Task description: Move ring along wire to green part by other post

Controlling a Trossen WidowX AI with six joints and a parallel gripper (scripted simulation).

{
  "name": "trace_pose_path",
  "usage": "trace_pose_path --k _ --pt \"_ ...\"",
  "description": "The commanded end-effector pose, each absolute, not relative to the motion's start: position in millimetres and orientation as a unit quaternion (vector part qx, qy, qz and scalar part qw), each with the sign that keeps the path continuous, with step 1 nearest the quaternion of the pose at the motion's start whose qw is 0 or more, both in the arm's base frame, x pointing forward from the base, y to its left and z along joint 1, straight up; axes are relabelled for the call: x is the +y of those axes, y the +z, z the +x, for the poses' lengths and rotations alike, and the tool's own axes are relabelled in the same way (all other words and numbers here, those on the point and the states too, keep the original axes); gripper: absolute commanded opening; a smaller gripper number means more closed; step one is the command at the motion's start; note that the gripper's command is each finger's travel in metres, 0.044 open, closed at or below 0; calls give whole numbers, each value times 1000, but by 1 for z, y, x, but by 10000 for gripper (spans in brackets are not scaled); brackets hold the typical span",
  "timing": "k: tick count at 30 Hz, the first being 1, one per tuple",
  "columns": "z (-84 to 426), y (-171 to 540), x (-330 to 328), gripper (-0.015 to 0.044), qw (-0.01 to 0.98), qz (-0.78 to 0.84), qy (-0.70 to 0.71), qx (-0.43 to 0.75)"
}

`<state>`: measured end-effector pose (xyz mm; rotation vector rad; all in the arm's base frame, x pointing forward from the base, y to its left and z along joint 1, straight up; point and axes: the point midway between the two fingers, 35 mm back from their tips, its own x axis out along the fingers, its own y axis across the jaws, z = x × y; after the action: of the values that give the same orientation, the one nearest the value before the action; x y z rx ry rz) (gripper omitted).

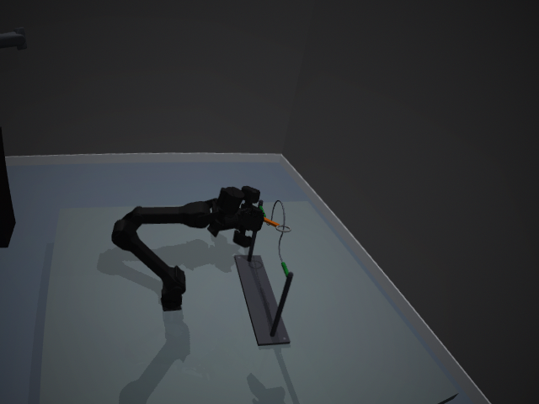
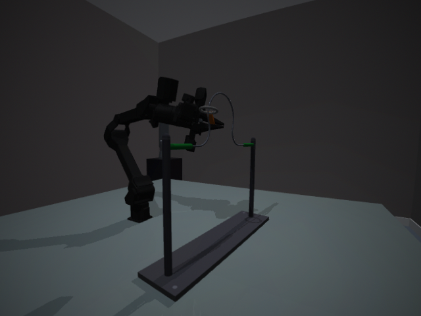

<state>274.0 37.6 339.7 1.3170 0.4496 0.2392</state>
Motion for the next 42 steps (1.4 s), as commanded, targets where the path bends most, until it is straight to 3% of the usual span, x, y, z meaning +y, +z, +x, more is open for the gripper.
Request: trace_pose_path --k 1,42 --pt "274 339 37 -150 780 580 100 212" --pt "272 317 21 -150 915 300 -22 268"
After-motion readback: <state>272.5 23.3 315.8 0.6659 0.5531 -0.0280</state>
